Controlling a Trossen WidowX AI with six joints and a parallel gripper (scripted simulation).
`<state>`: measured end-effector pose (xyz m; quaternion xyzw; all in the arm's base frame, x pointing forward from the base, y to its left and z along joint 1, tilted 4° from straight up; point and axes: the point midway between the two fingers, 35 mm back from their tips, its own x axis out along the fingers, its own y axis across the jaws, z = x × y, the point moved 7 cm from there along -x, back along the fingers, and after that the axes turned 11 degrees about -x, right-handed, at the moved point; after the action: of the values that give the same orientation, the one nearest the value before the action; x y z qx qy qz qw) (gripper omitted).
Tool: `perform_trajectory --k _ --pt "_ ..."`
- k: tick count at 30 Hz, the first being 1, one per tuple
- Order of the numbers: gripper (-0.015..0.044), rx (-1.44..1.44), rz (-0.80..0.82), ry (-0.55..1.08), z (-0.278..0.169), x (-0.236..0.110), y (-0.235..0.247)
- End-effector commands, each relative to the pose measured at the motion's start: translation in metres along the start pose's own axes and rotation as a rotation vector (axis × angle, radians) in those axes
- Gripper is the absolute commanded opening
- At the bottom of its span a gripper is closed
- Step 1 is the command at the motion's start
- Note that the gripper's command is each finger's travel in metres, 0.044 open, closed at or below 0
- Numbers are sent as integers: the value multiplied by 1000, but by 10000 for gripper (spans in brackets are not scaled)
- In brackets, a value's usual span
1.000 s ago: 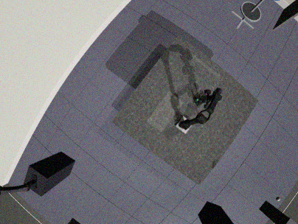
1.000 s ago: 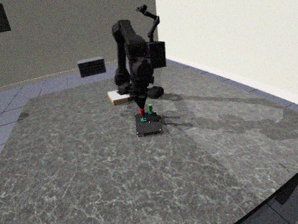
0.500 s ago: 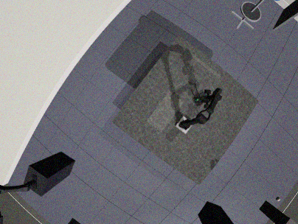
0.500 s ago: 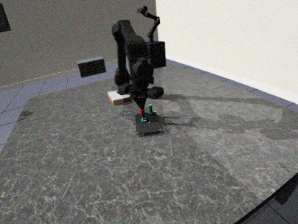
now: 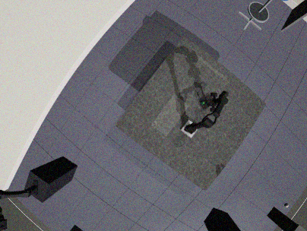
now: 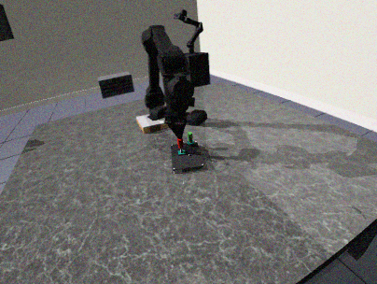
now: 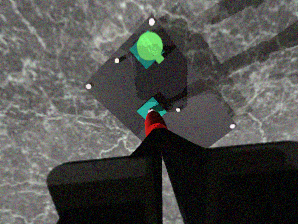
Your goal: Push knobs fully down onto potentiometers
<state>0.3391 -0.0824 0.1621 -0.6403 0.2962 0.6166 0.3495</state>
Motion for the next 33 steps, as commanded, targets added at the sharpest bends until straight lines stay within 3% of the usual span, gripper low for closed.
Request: perform_trajectory --k 1,33 --pt "0 1 8 -3 -1 8 0" --pt "0 1 8 -3 -1 17 0"
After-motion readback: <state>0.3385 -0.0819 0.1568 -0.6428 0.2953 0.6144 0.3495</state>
